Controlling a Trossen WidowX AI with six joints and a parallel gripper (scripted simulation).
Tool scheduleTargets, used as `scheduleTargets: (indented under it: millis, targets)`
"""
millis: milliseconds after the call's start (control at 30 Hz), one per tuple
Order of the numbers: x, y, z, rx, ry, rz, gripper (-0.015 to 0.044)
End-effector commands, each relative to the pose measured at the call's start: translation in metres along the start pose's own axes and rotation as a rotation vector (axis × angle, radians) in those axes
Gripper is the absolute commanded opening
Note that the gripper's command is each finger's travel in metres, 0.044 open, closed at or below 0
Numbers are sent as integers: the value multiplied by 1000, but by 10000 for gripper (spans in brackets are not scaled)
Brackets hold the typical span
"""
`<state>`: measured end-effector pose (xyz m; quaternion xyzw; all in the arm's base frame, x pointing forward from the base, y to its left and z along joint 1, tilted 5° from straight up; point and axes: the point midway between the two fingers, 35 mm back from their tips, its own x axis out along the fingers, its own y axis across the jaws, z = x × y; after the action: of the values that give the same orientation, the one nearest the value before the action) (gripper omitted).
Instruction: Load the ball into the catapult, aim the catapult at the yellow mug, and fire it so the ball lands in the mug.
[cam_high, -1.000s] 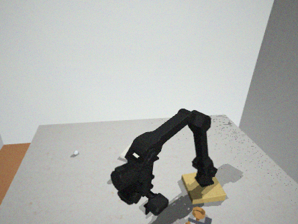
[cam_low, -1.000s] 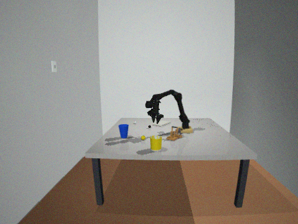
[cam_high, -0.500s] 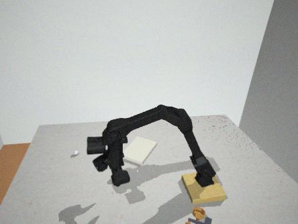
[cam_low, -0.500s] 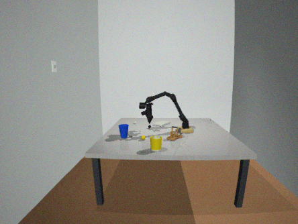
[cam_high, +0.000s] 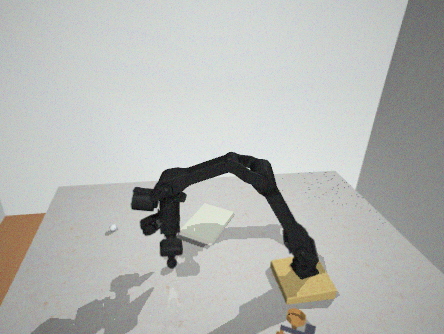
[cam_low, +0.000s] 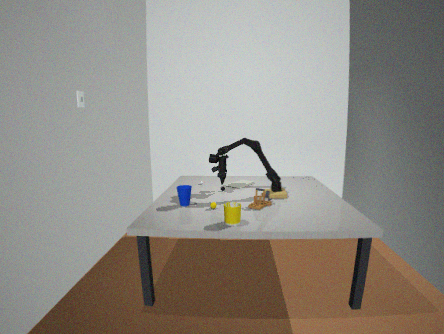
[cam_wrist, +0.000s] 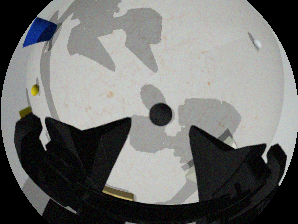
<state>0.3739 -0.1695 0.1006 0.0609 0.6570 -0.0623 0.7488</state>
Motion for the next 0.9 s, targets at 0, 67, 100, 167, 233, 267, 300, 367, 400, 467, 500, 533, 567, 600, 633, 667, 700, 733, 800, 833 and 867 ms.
scheduleTargets:
  millis: [0, 67, 100, 167, 233, 267, 300, 367, 400, 467, 500, 533, 567, 600, 633, 667, 700, 733, 800, 833, 867]
  targets:
    - [9, 1, -3, -3, 15, 8, 300]
    - [9, 1, -3, -3, 15, 8, 300]
    - [10, 1, -3, -3, 15, 8, 300]
    - [13, 1, -3, -3, 15, 8, 300]
    - [16, 1, -3, -3, 15, 8, 300]
    - [18, 1, -3, -3, 15, 8, 300]
    - [20, 1, -3, -3, 15, 8, 300]
    - [23, 1, -3, -3, 15, 8, 300]
    - [24, 1, -3, -3, 15, 8, 300]
    - [28, 0, -3, -3, 15, 8, 300]
    - [29, 0, -3, -3, 15, 8, 300]
    - [31, 0, -3, -3, 15, 8, 300]
    - [33, 0, -3, -3, 15, 8, 300]
    - [34, 0, -3, -3, 15, 8, 300]
    - [36, 1, -3, -3, 15, 8, 300]
    - [37, 1, -3, -3, 15, 8, 300]
    - [39, 1, -3, -3, 15, 8, 300]
    - [41, 1, -4, -3, 15, 8, 300]
    - [44, 1, -4, -3, 15, 8, 300]
    - [46, 1, -4, -3, 15, 8, 300]
    - [47, 1, -4, -3, 15, 8, 300]
